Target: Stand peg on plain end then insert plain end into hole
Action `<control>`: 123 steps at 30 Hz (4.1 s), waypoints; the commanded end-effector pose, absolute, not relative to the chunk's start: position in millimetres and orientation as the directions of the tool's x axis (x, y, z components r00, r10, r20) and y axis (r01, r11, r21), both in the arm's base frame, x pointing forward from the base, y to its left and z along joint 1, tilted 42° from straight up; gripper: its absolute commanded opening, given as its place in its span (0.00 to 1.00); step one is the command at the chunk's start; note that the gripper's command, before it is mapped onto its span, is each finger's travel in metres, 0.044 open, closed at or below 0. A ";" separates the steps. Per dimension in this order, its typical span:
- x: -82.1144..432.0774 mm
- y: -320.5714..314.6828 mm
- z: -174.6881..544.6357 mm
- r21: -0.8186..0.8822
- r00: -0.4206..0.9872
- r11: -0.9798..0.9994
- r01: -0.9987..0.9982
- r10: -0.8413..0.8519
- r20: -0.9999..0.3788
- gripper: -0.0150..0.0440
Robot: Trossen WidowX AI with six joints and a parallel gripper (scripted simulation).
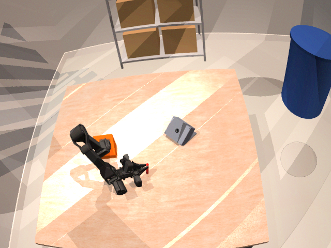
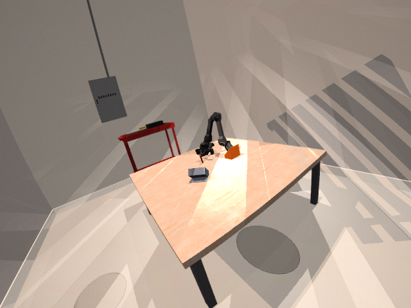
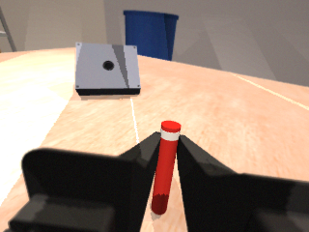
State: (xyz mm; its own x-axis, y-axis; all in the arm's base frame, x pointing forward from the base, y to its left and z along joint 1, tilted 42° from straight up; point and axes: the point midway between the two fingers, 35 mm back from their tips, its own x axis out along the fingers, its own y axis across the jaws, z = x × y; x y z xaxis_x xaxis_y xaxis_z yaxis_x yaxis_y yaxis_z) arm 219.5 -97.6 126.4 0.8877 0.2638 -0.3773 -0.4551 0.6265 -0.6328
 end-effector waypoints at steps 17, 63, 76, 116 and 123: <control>218.0 -101.5 125.5 -0.634 0.890 0.627 -0.452 0.270 -0.368 0.34; 211.5 -106.6 123.2 -0.632 0.892 0.629 -0.452 0.312 -0.327 0.34; 210.0 -107.7 122.8 -0.633 0.893 0.630 -0.450 0.327 -0.309 0.34; 209.2 -107.3 123.8 -0.633 0.894 0.633 -0.446 0.346 -0.284 0.47; 209.2 -107.3 123.8 -0.633 0.894 0.633 -0.446 0.346 -0.284 0.65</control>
